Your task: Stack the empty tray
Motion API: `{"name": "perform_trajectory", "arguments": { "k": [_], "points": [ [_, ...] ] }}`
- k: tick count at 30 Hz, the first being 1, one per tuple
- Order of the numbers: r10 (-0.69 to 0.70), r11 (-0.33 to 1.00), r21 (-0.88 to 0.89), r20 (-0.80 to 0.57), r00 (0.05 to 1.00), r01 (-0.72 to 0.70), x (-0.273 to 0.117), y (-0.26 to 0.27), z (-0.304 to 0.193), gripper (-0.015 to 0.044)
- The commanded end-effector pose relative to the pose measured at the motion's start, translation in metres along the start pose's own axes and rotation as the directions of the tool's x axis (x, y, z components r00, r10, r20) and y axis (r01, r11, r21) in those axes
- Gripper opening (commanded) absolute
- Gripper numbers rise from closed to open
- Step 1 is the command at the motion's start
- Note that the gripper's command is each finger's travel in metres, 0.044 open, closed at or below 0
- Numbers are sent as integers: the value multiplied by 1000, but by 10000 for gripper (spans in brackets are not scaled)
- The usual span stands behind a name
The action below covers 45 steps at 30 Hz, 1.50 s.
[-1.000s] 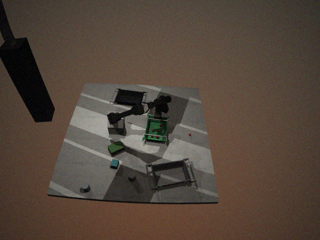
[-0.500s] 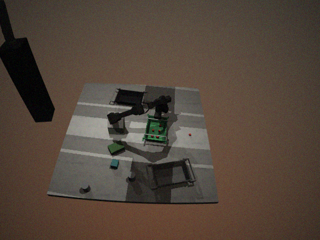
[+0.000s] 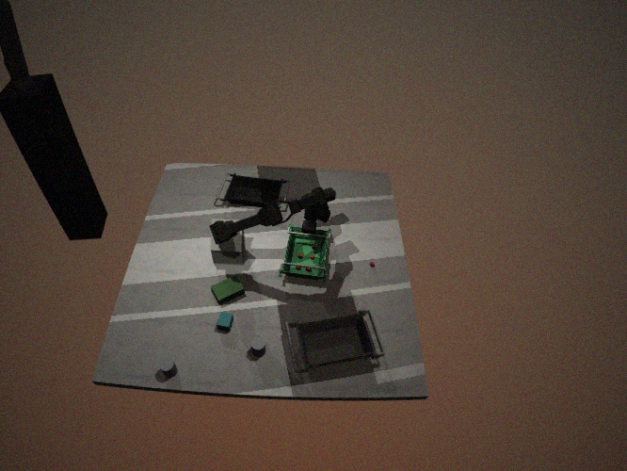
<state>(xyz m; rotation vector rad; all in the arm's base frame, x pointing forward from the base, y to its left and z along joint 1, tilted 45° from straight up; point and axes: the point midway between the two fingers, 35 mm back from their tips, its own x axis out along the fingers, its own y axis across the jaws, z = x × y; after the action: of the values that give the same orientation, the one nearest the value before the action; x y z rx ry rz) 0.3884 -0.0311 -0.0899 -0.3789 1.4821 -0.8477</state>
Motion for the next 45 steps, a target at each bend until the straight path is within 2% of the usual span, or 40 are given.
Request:
{"name": "perform_trajectory", "arguments": {
  "k": [1, 6, 13, 15, 16, 19, 29, 38, 45],
  "points": [
    [0, 1000, 0, 0, 1000, 0, 0, 0, 0, 131],
    [4, 1000, -2, 1, 1000, -4, -22, 3, 4, 262],
    [9, 1000, -9, 4, 1000, -9, -125, 2, 3, 440],
    [7, 1000, -10, 5, 1000, -7, -146, 0, -1, 440],
    [11, 1000, -9, 11, 1000, -11, -117, 6, 4, 440],
    [32, 999, -12, 11, 999, -32, -115, 42, -25, 440],
    [69, 997, -17, -6, 998, -69, -85, 150, -172, 440],
    [27, 1000, 0, -18, 999, -27, -21, 169, -312, 440],
    [21, 1000, 3, -17, 1000, -21, -14, 168, -321, 440]
  ]
}}
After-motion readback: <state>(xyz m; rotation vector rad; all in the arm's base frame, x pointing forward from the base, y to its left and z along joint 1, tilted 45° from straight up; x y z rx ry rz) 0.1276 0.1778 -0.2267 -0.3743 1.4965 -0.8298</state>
